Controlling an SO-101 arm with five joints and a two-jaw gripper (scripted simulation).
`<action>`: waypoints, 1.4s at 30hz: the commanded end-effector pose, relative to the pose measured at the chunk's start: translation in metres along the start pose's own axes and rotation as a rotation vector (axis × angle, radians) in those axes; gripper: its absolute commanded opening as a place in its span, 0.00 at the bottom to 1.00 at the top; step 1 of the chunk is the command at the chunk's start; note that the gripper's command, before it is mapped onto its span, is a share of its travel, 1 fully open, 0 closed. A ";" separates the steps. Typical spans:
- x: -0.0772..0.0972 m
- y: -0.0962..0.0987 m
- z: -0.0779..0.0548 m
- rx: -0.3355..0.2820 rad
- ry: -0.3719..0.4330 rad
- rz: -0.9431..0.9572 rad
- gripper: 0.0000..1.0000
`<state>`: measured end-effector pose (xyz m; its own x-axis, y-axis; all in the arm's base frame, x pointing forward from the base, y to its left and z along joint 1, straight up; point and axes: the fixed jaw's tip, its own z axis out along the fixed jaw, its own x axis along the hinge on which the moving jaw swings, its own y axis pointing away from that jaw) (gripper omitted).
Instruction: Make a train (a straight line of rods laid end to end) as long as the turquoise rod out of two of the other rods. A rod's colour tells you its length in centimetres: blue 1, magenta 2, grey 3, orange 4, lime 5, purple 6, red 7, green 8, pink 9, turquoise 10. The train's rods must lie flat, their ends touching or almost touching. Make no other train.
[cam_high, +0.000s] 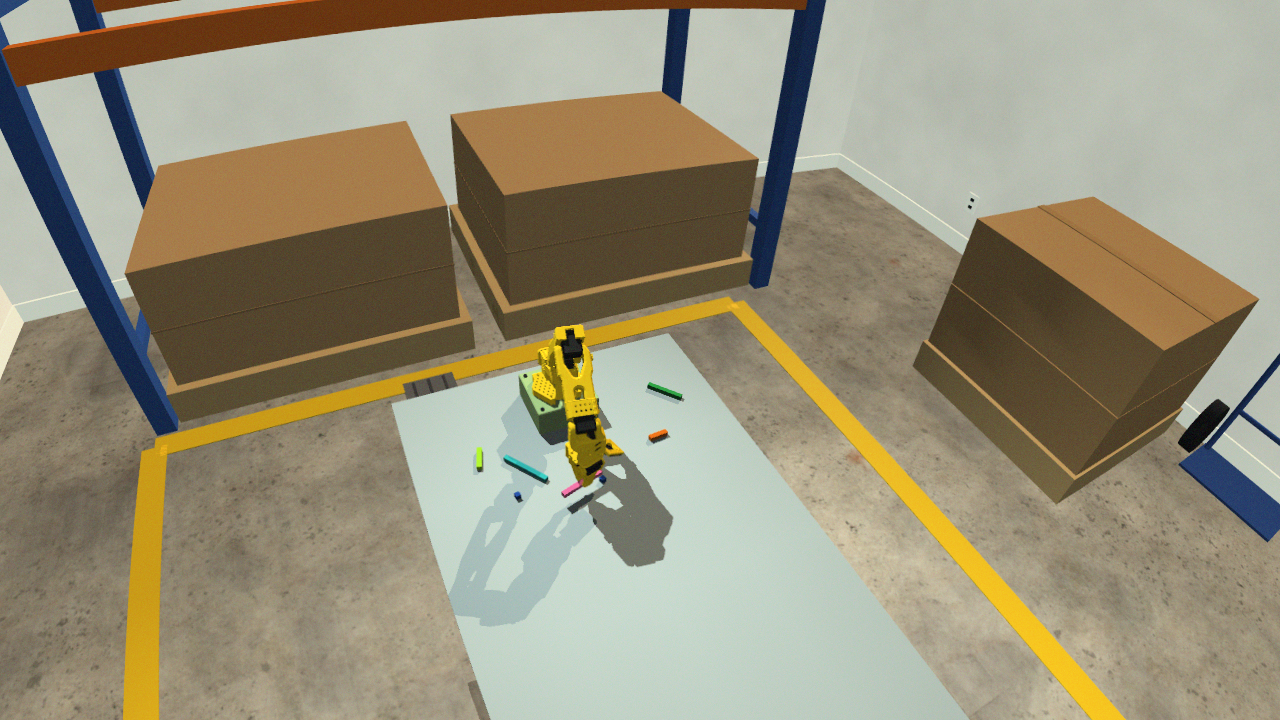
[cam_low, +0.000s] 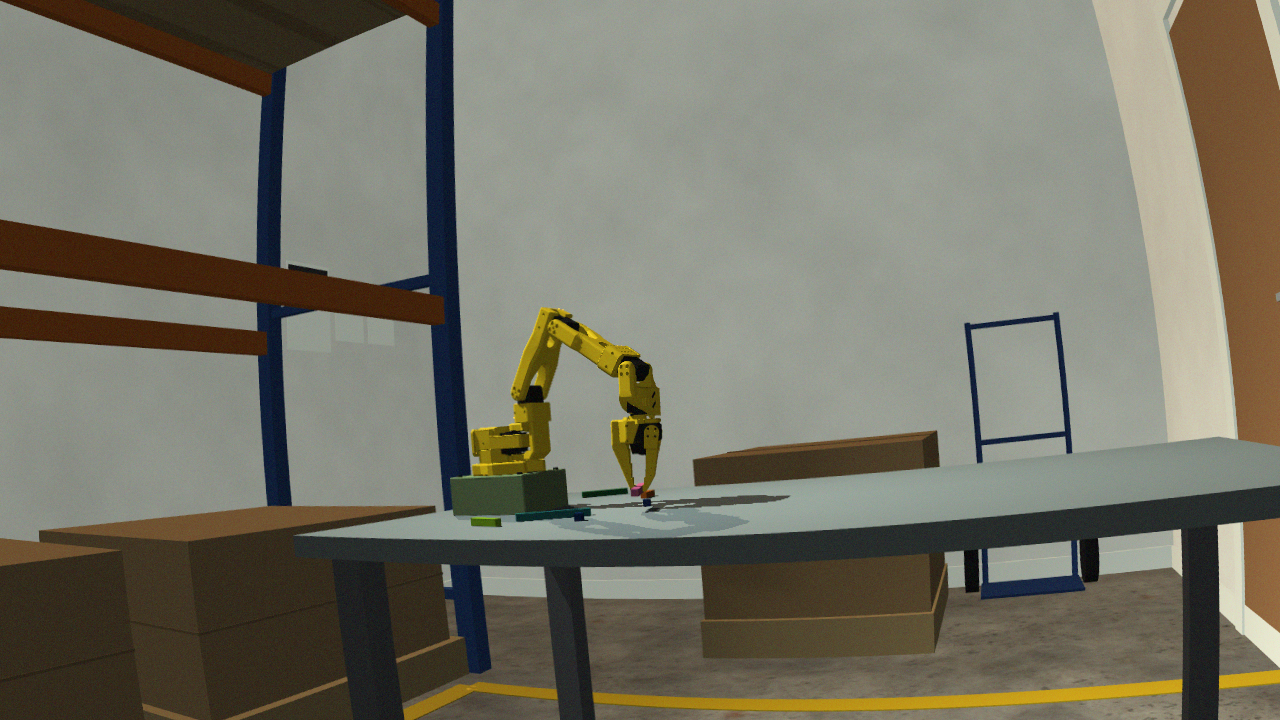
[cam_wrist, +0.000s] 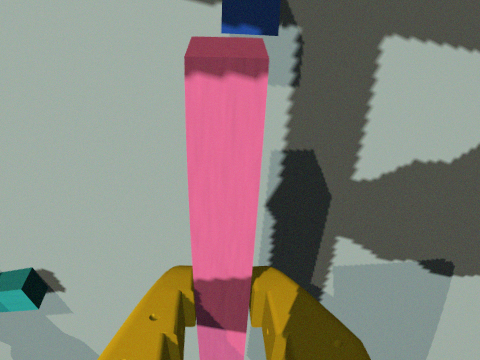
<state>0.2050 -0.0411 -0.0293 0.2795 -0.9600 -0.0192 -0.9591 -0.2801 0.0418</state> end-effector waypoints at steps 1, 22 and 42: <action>0.002 0.000 -0.002 0.015 0.006 -0.001 0.00; 0.008 -0.001 -0.008 0.044 0.020 0.002 0.00; 0.008 -0.002 -0.006 0.044 0.020 0.002 0.00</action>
<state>0.2102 -0.0465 -0.0231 0.2791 -0.9603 0.0000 -0.9603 -0.2791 0.0031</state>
